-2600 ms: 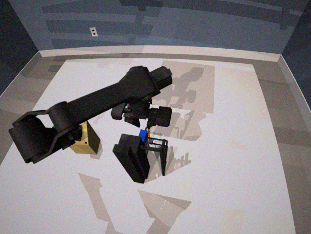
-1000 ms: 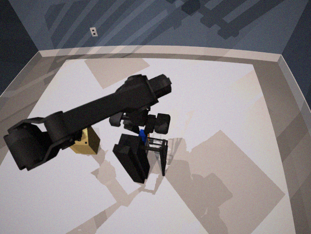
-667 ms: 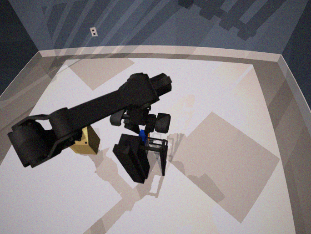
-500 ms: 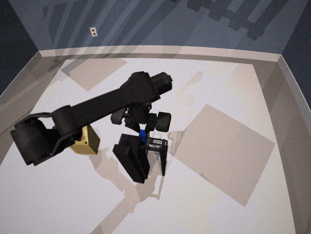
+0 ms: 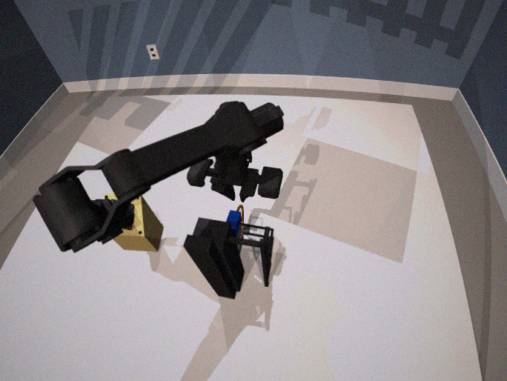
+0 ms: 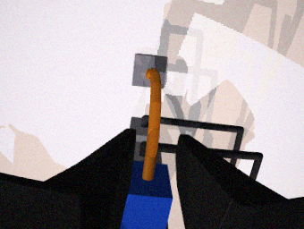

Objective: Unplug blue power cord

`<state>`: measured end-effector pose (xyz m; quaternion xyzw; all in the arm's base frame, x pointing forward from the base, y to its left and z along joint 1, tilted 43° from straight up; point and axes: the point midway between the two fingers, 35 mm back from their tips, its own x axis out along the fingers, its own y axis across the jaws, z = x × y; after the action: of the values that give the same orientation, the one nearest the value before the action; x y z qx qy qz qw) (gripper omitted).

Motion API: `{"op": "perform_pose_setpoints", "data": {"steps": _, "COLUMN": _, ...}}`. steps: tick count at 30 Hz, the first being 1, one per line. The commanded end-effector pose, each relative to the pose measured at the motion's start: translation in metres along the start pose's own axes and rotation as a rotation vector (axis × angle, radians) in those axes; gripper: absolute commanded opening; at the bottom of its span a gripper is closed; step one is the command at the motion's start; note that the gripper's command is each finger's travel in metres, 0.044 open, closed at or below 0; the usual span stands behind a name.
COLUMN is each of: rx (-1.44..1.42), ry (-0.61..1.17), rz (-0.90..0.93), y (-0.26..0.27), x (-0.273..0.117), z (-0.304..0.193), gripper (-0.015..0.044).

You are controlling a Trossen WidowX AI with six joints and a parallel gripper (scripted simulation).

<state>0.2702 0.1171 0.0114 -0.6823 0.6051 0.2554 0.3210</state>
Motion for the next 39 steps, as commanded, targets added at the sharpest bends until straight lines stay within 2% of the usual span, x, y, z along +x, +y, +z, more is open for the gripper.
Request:
{"op": "perform_pose_setpoints", "data": {"steps": 1, "rx": 0.0, "ry": 0.0, "rz": 0.0, "y": 0.0, "x": 0.0, "z": 0.0, "gripper": 0.0026}}
{"op": "perform_pose_setpoints", "data": {"steps": 6, "rx": 0.0, "ry": 0.0, "rz": 0.0, "y": 0.0, "x": 0.0, "z": 0.0, "gripper": 0.0157}}
{"op": "perform_pose_setpoints", "data": {"steps": 23, "rx": -0.019, "ry": -0.001, "rz": -0.015, "y": 0.001, "x": -0.009, "z": 0.0, "gripper": 0.016}}
{"op": "perform_pose_setpoints", "data": {"steps": 39, "rx": -0.019, "ry": 0.0, "rz": -0.014, "y": 0.001, "x": -0.009, "z": -0.025, "gripper": 0.016}}
